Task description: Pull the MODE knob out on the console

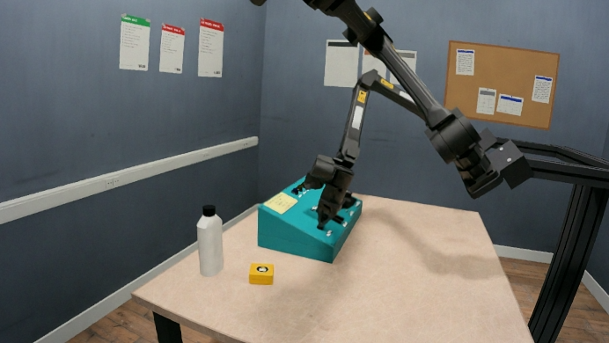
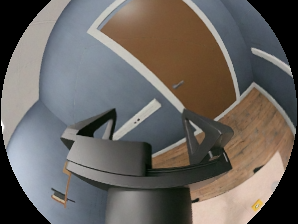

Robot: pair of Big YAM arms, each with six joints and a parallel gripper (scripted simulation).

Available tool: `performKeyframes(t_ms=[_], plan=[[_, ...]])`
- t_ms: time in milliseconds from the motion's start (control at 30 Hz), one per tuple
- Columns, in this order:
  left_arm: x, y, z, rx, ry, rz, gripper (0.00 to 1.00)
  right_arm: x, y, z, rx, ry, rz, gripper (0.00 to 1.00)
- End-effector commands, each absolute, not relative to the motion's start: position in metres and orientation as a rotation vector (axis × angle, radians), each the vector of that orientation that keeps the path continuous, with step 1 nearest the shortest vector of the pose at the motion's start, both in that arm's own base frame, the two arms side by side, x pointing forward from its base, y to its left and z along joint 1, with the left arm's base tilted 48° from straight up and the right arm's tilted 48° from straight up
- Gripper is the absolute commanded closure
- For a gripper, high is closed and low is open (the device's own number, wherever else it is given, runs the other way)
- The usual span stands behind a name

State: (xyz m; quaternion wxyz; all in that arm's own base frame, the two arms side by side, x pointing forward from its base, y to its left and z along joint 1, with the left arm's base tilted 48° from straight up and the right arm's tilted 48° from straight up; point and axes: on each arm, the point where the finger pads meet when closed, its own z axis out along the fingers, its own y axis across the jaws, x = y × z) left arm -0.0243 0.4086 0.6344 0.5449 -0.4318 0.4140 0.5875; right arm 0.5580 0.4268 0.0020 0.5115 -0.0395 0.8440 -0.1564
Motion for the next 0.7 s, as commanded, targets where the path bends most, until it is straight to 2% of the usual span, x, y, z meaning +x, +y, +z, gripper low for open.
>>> performKeyframes(t_ms=[0, 667], plan=[[-0.032, 0.396, 0.649, -1.013, 0.933, 1.415, 0.0, 0.511, 0.459, 0.031, -0.143, 2.008, -0.346, 1.0], [-0.032, 0.396, 0.649, -1.013, 0.933, 1.415, 0.0, 0.537, 0.463, 0.021, -0.107, 2.001, -0.314, 1.0]])
